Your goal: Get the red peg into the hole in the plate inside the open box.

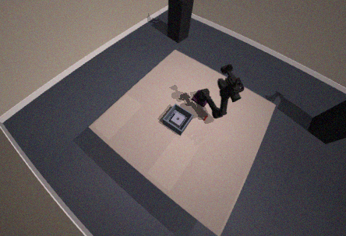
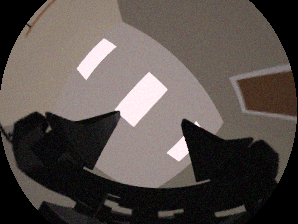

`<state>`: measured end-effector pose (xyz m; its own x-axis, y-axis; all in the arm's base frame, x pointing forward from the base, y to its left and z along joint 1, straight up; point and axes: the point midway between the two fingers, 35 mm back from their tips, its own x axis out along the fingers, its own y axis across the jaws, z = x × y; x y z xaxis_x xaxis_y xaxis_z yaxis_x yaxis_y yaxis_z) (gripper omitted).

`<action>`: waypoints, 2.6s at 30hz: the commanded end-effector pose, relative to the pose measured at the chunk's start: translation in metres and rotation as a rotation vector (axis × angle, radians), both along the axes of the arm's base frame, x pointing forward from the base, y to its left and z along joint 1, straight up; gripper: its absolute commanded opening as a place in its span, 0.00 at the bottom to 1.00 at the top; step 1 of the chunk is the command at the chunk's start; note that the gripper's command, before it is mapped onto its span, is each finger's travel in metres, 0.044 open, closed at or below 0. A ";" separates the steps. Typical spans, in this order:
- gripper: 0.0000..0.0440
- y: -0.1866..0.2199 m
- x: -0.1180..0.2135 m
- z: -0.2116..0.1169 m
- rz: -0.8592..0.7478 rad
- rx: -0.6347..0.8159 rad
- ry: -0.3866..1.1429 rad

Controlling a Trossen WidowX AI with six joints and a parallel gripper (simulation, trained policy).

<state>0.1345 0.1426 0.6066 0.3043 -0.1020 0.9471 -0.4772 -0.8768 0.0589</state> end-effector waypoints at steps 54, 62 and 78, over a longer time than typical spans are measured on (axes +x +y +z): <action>1.00 -0.341 -0.092 -0.162 0.944 1.384 -0.996; 1.00 -0.360 -0.062 -0.210 0.992 1.613 -1.136; 1.00 -0.346 0.011 -0.303 0.941 2.095 -1.406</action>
